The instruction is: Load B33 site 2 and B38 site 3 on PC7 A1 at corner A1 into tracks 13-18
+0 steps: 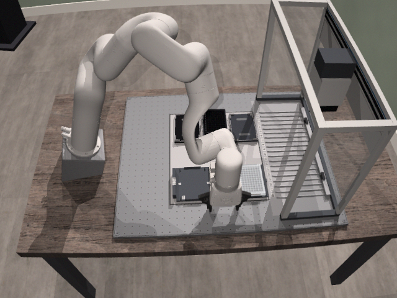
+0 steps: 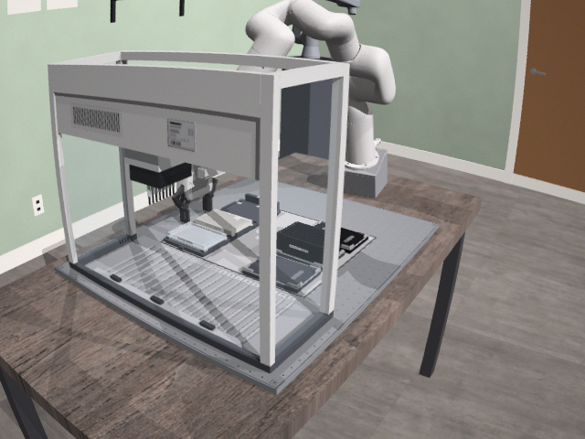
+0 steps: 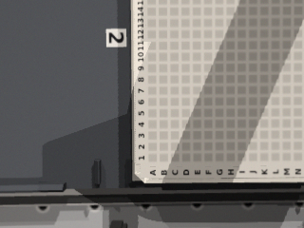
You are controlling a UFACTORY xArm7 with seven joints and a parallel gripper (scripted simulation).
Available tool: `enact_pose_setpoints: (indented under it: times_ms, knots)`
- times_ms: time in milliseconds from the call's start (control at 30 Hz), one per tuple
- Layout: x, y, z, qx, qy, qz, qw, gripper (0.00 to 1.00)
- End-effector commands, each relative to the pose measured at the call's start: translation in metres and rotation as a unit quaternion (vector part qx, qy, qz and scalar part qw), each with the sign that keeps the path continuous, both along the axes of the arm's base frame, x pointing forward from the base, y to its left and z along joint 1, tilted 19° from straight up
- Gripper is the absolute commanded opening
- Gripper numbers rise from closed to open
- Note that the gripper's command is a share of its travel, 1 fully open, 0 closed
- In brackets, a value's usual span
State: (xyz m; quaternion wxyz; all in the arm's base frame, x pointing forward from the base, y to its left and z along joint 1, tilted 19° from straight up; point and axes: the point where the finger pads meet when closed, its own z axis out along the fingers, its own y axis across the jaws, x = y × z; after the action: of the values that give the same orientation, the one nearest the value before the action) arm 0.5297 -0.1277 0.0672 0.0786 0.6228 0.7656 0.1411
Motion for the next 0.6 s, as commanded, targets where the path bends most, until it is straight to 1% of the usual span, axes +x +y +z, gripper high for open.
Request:
enact_pose_setpoints:
  times_ms: [0, 567]
  knots:
    - [0.0017, -0.0037, 0.002, -0.001, -0.002, -0.001, 1.0, 1.0]
    - [0.0038, -0.0135, 0.0015, -0.001, -0.002, -0.001, 1.0, 1.0]
